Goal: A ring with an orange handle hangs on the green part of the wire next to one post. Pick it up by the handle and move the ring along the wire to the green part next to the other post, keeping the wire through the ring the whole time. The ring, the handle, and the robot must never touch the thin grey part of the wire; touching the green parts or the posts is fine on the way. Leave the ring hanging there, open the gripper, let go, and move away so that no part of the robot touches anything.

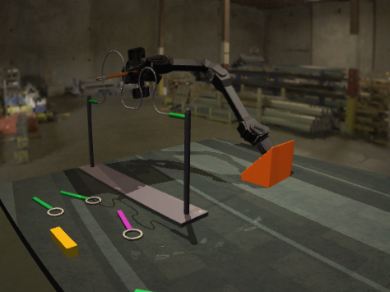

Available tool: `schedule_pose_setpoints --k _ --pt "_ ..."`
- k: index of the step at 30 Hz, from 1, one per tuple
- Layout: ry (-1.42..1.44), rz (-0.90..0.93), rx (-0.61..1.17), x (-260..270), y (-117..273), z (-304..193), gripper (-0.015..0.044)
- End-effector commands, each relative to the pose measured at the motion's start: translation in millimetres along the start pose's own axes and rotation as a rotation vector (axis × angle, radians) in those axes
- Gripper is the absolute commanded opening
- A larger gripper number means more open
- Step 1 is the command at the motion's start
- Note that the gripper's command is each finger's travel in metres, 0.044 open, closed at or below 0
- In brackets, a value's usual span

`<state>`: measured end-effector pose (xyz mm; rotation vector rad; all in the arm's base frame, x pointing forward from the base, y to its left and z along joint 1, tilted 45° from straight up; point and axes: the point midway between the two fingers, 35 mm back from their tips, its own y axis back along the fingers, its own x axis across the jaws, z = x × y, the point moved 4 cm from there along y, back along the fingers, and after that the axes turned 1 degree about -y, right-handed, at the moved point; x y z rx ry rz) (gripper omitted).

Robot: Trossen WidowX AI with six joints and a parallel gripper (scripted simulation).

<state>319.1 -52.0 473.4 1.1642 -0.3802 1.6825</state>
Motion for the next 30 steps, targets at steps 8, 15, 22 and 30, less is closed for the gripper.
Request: schedule_pose_setpoints --k 8,15,22,30 --pt "0.127 -0.069 -0.002 0.1 0.5 0.1 -0.015" --pt "0.199 -0.113 -0.003 -1.1 0.5 0.3 -0.015" --pt "0.27 -0.157 -0.005 -2.3 0.6 0.5 -0.015" --pt "0.35 -0.206 -0.007 -3.5 0.7 0.9 -0.015"
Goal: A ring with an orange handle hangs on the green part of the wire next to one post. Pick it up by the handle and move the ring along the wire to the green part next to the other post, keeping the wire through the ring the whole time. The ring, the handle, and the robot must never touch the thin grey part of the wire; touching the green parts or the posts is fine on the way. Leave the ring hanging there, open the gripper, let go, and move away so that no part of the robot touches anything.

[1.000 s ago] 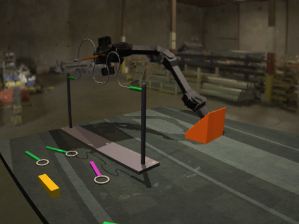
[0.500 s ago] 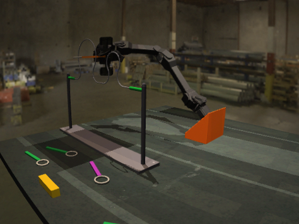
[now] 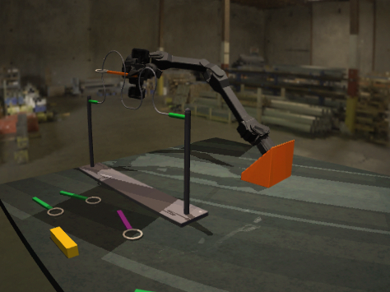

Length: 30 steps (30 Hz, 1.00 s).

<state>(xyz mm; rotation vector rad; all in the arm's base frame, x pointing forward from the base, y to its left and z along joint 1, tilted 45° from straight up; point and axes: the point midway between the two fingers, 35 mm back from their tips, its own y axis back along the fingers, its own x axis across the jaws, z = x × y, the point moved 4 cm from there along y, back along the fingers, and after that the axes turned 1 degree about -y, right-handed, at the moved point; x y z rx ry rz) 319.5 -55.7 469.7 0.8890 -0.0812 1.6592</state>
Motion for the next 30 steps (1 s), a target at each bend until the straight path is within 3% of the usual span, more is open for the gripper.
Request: schedule_pose_setpoints --k 1,30 --pt "0.052 -0.025 -0.003 1.4 0.8 0.4 -0.015" --pt "0.354 -0.213 -0.014 -3.7 0.6 1.1 -0.015"
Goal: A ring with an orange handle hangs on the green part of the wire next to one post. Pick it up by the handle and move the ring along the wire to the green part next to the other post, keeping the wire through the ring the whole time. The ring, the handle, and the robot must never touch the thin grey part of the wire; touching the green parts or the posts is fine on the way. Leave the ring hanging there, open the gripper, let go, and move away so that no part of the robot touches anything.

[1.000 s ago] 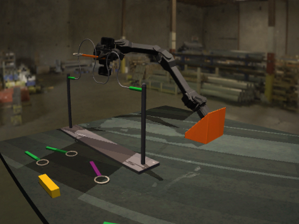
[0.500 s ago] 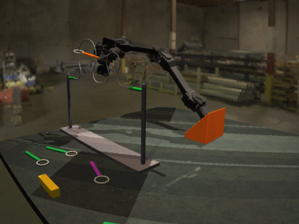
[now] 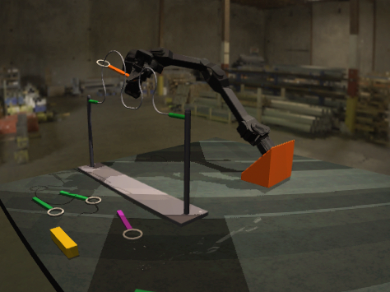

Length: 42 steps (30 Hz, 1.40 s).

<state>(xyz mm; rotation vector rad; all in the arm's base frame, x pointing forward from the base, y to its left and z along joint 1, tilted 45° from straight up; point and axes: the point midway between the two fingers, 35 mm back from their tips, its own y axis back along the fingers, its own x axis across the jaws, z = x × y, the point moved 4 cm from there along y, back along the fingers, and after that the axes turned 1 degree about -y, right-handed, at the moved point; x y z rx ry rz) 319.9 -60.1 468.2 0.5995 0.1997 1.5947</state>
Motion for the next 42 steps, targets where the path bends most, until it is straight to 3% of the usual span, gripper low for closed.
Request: schedule_pose_setpoints --k 1,42 --pt "0.054 -0.028 -0.002 0.5 0.4 0.0 -0.015" --pt "0.496 -0.304 -0.03 -6.9 -0.3 0.8 -0.015"
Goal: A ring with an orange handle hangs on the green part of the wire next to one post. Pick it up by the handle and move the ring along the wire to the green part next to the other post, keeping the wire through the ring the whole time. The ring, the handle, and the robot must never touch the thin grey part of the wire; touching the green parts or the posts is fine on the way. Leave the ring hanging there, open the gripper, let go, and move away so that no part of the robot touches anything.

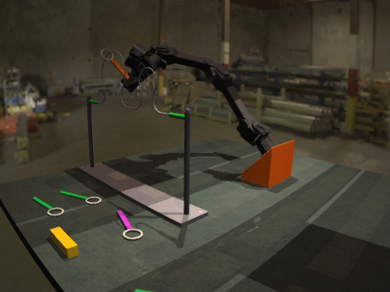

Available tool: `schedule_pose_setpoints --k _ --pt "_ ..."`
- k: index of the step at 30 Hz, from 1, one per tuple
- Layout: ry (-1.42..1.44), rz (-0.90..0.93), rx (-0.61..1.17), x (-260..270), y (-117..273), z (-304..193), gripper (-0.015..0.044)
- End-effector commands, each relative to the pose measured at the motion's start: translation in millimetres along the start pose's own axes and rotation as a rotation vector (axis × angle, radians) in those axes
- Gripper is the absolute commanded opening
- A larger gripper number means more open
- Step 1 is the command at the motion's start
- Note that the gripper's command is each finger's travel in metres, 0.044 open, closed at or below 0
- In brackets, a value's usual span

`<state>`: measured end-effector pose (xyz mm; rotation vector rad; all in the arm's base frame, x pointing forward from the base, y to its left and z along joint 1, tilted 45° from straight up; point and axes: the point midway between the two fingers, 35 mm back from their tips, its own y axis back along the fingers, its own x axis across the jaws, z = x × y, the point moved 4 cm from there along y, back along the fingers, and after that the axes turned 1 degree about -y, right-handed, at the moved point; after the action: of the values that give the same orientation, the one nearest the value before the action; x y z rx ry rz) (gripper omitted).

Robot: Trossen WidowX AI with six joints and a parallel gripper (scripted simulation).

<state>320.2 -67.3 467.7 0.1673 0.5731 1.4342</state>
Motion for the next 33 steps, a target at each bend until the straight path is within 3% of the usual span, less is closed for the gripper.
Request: schedule_pose_setpoints --k 1,33 --pt "0.053 -0.028 -0.004 0.4 -0.7 -0.4 -0.015" --pt "0.4 -0.245 -0.037 -5.3 -1.7 -0.6 -0.015"
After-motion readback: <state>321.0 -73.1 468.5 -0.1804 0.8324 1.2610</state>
